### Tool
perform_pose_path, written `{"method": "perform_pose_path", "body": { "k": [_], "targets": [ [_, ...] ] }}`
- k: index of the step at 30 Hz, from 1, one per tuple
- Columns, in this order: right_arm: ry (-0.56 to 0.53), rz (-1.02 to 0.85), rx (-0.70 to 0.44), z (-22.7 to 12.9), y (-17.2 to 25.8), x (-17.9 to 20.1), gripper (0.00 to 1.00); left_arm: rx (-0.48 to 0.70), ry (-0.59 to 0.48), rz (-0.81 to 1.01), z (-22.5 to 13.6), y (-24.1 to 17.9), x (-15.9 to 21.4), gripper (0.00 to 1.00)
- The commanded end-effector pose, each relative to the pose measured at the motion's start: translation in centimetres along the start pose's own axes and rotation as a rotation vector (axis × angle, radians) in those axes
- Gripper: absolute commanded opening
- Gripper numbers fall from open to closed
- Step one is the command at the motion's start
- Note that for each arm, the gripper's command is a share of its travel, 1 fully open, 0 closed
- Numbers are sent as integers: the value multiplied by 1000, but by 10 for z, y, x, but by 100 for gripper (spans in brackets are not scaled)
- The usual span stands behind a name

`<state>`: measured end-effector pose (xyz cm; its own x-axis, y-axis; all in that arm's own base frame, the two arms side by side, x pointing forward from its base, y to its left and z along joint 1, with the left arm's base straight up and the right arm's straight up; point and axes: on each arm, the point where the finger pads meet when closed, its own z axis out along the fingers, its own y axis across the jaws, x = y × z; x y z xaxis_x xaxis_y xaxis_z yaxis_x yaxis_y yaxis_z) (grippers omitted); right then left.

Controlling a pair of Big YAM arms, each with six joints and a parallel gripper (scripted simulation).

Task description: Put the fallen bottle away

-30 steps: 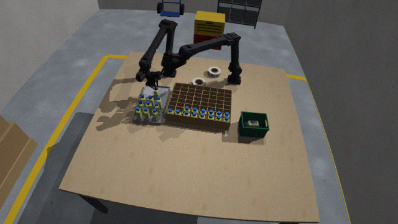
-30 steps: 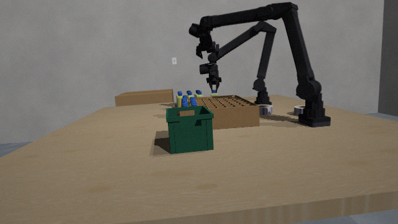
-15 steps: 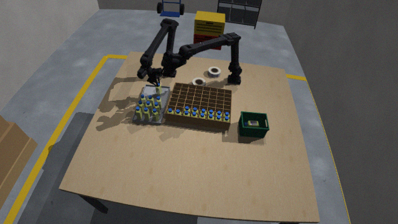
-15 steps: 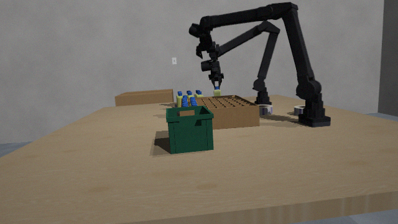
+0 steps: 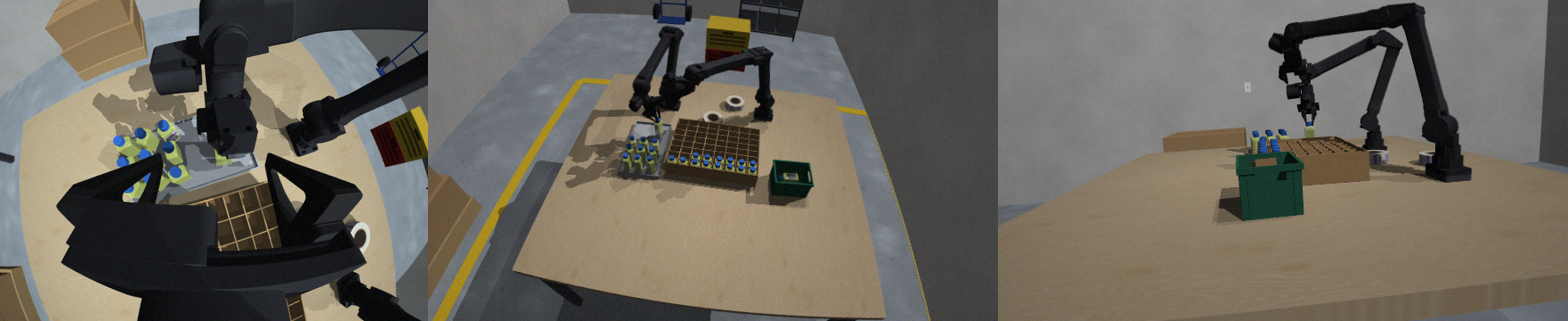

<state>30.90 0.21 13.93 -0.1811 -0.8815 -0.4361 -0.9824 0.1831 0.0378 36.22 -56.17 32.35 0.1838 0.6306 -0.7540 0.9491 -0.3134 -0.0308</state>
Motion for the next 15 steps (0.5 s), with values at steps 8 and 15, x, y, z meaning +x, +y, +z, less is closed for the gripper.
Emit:
{"method": "perform_pose_path", "body": {
  "k": [8, 15],
  "targets": [
    [3, -14, 76, -62, -20, -29, 20, -162, -94, -98, -142, -43, 14, 100],
    [-5, 138, 112, -98, -12, -63, 20, -252, -142, -150, -203, -82, 36, 100]
  ]
}}
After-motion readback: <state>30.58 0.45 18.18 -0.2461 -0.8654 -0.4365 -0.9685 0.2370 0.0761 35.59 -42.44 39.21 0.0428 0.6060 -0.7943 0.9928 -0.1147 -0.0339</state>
